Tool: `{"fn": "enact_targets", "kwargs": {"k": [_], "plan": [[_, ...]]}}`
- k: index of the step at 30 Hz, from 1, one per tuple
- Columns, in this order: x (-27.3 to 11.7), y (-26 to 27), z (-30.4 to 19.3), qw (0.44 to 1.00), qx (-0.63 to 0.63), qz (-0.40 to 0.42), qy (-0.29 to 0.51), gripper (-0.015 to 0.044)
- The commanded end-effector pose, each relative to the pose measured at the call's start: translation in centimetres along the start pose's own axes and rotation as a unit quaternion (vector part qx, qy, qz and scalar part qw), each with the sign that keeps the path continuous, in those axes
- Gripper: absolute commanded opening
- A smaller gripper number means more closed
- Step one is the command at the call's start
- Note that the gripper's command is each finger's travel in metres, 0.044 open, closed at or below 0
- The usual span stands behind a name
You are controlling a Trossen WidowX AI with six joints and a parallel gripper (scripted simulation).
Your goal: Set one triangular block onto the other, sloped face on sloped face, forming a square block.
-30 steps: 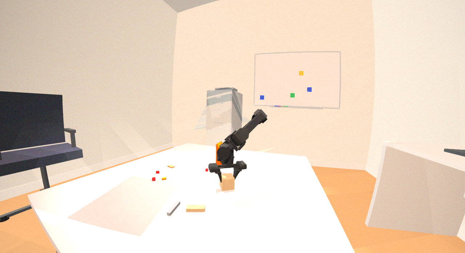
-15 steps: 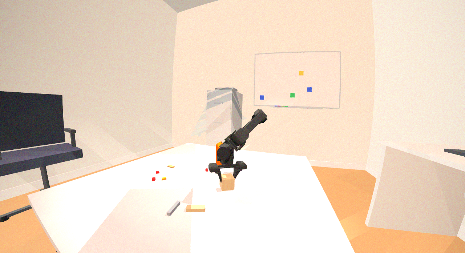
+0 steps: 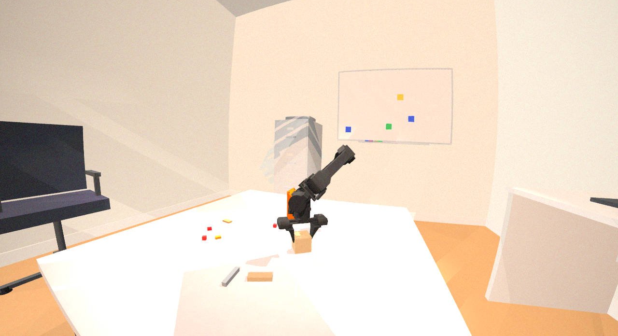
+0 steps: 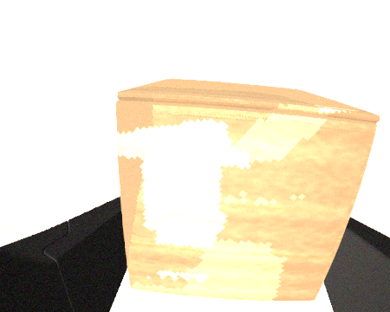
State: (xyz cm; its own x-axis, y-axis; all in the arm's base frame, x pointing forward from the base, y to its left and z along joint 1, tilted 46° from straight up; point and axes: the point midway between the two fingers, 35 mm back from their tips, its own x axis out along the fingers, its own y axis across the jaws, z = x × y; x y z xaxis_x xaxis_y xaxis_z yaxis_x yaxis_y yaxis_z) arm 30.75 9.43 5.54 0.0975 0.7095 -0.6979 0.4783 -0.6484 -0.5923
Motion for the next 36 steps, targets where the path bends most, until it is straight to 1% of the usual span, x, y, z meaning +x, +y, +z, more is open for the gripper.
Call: {"fn": "enact_targets", "kwargs": {"k": [1,35,36], "plan": [[-0.01,0.0,-0.01,1.0,0.0,0.0,0.0,0.0],[0.0,0.07,0.01,1.0,0.005,-0.001,0.001,0.0],[0.02,0.02,0.02,1.0,0.002,0.0,0.0,0.0026]]}}
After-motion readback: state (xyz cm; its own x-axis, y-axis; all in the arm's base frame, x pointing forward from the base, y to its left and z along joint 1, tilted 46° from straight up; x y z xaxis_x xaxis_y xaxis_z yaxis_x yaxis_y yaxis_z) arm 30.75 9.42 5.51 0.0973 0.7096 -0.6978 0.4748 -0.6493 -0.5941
